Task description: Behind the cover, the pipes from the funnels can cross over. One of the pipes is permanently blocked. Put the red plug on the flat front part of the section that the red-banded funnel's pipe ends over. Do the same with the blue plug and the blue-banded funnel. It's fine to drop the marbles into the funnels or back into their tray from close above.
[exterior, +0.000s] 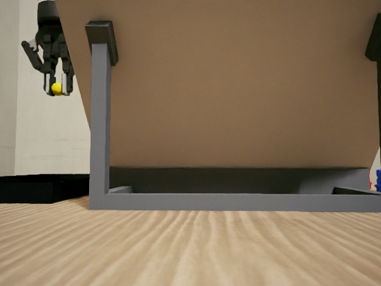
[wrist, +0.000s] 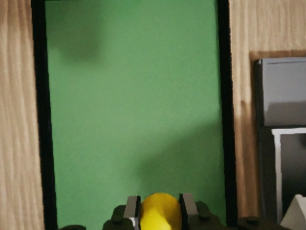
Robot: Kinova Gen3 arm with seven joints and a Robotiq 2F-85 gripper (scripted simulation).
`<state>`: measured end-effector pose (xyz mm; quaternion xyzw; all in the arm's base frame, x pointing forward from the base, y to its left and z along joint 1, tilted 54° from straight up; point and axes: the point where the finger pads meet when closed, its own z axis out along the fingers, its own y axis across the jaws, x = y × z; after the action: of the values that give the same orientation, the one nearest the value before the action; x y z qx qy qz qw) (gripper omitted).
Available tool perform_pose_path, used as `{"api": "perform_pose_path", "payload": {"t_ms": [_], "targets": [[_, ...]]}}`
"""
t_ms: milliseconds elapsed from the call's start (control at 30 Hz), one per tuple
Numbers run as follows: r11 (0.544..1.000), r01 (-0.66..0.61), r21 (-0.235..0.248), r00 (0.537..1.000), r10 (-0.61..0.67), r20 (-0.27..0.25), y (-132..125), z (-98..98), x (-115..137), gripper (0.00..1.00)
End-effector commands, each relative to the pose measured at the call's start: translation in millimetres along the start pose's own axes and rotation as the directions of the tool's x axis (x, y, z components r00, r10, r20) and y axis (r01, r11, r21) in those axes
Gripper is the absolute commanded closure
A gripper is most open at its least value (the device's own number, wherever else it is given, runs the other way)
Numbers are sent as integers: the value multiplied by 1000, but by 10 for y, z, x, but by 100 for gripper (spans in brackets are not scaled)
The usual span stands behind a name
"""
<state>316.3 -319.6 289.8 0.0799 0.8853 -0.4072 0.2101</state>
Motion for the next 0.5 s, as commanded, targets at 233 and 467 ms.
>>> {"api": "perform_pose_path", "payload": {"t_ms": [233,467], "targets": [[1000,0,0,1000,0,1,619,-343,-139,100],[1000,0,0,1000,0,1,1205,-619,-292,100]]}}
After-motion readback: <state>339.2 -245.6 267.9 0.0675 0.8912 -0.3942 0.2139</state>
